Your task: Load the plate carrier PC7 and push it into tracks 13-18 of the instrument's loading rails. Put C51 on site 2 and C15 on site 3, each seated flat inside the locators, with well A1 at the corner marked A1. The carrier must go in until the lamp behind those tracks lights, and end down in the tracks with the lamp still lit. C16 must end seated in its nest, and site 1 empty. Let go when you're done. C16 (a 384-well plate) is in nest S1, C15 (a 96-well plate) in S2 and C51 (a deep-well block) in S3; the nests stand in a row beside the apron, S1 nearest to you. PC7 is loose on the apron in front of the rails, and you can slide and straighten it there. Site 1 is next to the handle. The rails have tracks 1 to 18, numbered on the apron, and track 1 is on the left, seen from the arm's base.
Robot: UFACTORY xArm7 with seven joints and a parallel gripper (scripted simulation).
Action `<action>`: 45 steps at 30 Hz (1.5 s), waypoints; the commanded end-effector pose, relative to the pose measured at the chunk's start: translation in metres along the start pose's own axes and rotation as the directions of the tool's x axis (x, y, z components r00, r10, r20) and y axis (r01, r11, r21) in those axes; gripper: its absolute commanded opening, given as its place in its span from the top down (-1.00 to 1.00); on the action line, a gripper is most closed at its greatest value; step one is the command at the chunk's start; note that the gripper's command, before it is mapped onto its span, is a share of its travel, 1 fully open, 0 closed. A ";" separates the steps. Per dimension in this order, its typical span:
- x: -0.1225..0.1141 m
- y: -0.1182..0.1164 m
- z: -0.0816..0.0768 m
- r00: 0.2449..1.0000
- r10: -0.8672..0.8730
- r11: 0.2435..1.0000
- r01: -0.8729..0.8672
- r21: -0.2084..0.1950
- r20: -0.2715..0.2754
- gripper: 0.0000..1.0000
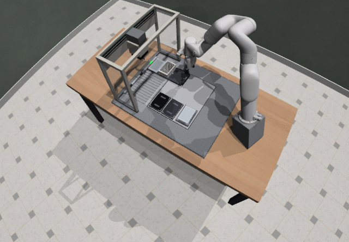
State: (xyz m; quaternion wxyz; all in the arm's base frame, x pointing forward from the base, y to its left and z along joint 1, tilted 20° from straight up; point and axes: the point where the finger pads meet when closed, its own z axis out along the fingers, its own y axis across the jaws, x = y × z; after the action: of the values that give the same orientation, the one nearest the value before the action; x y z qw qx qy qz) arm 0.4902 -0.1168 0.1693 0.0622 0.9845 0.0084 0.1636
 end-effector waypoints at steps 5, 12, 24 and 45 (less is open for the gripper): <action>0.002 0.000 -0.014 1.000 0.000 1.000 0.000 -0.001 -0.004 -0.63; 0.002 0.000 -0.024 1.000 0.000 1.000 0.000 -0.001 -0.004 -0.63; 0.002 0.000 -0.024 1.000 0.000 1.000 0.000 -0.001 -0.004 -0.63; 0.001 0.000 -0.024 1.000 0.000 1.000 0.000 -0.001 -0.004 -0.63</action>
State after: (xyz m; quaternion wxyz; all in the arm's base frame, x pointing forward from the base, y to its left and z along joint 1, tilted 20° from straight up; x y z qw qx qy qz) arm 0.4826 -0.1138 0.1908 0.0626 0.9845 0.0083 0.1634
